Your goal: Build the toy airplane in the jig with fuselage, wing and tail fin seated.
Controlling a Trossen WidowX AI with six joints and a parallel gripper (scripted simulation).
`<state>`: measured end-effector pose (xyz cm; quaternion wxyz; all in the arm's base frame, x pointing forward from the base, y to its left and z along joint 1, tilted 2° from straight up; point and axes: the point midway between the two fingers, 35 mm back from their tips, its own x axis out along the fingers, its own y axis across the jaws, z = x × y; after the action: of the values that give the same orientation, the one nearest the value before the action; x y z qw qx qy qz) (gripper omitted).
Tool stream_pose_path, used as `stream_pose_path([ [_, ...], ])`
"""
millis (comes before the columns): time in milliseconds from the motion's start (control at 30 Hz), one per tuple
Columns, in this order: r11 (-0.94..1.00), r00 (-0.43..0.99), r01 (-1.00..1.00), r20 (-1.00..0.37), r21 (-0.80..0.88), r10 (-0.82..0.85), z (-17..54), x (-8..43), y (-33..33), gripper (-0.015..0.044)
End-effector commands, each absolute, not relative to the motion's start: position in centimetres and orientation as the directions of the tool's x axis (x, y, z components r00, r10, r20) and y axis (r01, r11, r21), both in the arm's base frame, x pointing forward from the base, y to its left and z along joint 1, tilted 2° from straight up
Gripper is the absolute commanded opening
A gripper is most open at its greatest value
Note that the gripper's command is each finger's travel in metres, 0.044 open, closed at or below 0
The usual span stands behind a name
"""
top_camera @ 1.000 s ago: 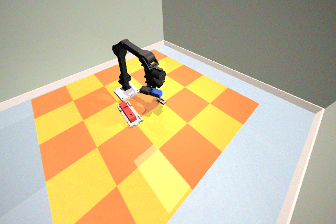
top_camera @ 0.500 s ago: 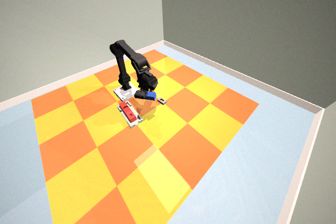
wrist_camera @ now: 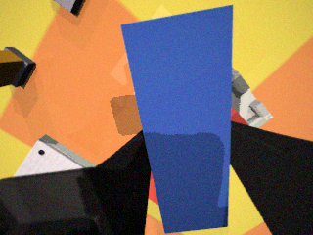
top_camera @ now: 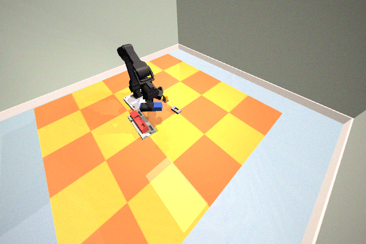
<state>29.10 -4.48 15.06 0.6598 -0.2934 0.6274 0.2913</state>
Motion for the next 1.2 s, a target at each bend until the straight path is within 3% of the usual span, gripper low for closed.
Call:
stream_pose_path([
  [0, 0.608, 0.037, -0.793, -0.999, -0.016, 0.021, 14.6, 28.4, -5.4, 0.0000],
  [1167, 0.081, 0.034, -0.996, -0.999, -0.033, 0.018, 11.9, 21.4, -13.1, 0.0000],
])
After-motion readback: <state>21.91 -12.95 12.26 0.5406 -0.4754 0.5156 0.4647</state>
